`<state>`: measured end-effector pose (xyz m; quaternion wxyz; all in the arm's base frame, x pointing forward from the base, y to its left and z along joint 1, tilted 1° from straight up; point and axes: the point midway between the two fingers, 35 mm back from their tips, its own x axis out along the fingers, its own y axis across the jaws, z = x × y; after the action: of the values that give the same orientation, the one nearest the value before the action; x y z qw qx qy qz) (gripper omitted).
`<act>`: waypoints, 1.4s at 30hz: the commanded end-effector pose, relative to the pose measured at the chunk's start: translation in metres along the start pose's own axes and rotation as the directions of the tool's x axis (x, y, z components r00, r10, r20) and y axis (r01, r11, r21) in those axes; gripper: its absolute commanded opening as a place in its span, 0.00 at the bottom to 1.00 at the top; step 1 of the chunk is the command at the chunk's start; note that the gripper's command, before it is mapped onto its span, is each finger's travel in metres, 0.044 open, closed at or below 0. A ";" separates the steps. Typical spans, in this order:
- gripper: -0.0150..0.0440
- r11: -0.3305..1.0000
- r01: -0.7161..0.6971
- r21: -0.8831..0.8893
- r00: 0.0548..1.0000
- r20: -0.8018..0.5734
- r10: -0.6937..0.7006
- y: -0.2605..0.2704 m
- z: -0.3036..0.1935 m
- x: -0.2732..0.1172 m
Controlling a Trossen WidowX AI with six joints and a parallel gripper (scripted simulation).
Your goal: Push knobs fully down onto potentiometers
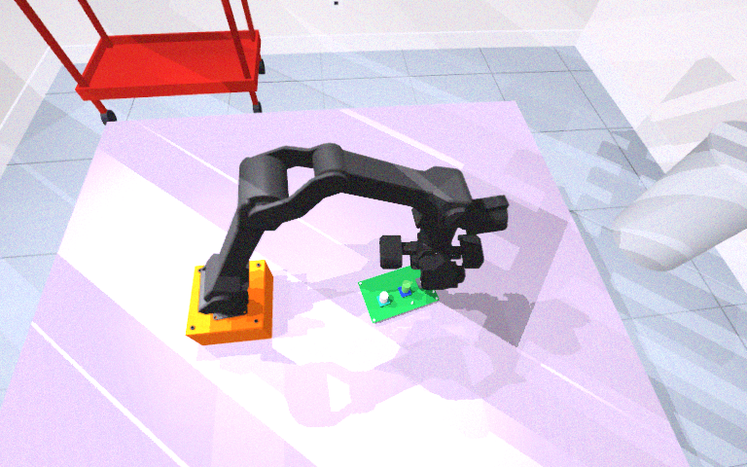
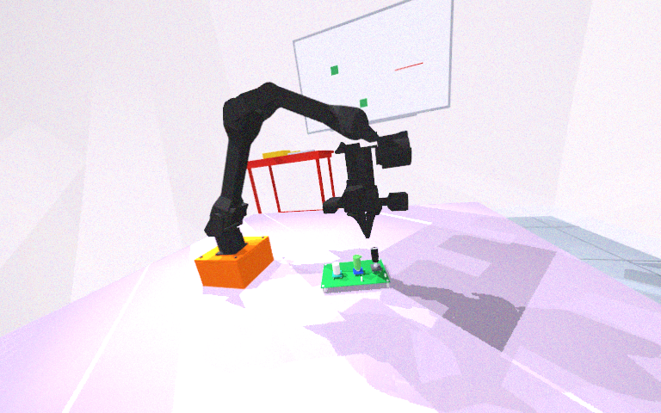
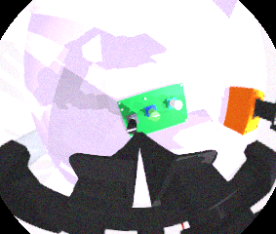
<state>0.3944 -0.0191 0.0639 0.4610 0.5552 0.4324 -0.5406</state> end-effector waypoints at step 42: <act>0.25 0.439 0.012 0.899 1.000 -0.002 -0.023 0.011 -0.009 0.008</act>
<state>0.4095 -0.0133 0.0638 0.0982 0.7115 0.0830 -0.6908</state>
